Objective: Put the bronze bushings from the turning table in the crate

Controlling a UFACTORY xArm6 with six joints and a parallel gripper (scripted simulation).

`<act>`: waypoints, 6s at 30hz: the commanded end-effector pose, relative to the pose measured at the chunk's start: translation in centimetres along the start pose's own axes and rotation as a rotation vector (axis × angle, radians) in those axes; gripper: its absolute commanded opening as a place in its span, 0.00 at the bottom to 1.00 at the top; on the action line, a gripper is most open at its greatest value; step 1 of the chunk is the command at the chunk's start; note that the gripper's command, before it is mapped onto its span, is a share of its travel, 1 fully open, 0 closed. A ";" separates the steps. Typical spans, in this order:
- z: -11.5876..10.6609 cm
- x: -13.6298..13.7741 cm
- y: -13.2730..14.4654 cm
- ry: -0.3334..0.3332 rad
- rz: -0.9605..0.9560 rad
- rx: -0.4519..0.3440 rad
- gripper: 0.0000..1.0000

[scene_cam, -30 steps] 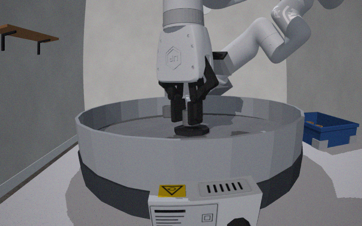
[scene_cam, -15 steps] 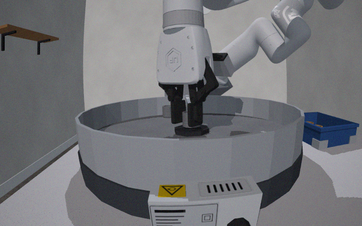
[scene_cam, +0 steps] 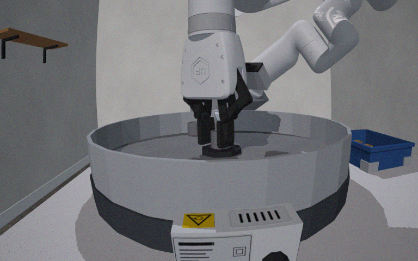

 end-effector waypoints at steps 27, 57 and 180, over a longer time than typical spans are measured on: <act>-0.1 0.0 0.1 0.000 -0.001 -0.003 0.41; -4.8 0.0 0.1 0.000 -0.001 -0.003 0.41; -5.0 -9.1 -13.0 -0.405 0.933 -0.610 0.11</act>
Point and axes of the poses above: the point where the finger pads meet when closed, its own z axis out along the fingers, its own x axis across the jaws, y = z × x, the point moved 8 cm from there along -z, back along the fingers, and after that the axes turned 6 degrees about -z, right-handed, at the moved point
